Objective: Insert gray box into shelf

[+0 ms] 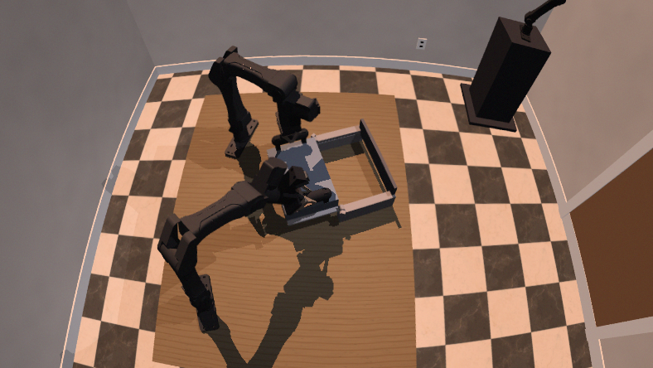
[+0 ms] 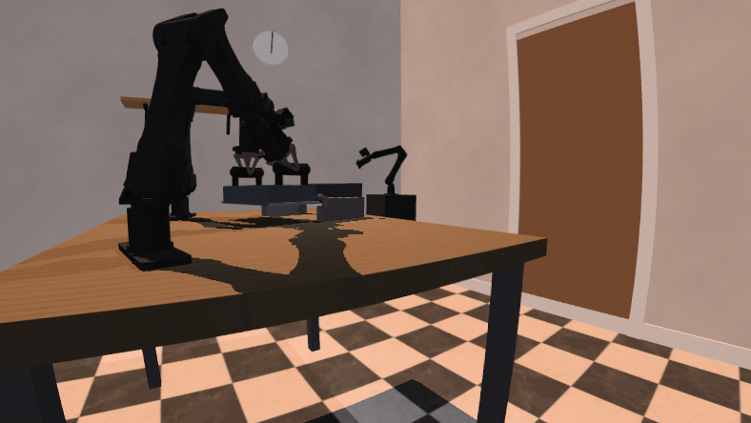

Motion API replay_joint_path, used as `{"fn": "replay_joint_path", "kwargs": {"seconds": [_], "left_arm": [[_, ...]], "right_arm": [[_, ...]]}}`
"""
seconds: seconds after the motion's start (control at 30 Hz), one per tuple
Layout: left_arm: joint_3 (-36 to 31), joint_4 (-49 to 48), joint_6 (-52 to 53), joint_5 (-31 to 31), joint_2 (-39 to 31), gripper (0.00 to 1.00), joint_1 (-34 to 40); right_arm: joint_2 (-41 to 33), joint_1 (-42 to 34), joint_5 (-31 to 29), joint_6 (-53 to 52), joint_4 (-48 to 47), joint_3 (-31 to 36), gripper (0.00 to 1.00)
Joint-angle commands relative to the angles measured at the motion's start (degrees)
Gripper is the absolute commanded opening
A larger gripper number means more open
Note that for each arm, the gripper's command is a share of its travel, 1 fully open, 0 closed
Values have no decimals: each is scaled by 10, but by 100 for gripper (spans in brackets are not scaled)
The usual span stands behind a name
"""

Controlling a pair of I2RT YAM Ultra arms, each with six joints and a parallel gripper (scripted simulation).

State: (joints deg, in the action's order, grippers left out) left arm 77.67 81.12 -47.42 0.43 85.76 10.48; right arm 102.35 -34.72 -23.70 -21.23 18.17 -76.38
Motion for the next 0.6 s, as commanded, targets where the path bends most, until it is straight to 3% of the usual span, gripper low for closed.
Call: {"fn": "replay_joint_path", "kwargs": {"seconds": [0.0, 0.07, 0.1, 0.23, 0.3, 0.37, 0.57], "left_arm": [[48, -32, 6, -19, -22, 16, -19], [57, -30, 9, -19, -29, 16, -23], [55, -33, 16, -18, 10, 16, -27], [63, -32, 15, -18, -19, 16, -32], [63, -32, 22, -17, 17, 16, -36], [64, -33, 11, -17, -6, 16, -37], [73, -34, 33, -17, 12, 16, -46]], "right_arm": [[-16, 12, -11, 9, -25, -36, 16], [-17, 13, -11, 13, -23, -43, 16], [2, 15, -10, 15, -23, -48, 16], [-11, 18, -8, 16, -23, -55, 16], [12, 21, -6, 16, -21, -61, 16], [0, 20, -6, 15, -23, -62, 16], [19, 25, -1, 19, -23, -74, 16]]}}
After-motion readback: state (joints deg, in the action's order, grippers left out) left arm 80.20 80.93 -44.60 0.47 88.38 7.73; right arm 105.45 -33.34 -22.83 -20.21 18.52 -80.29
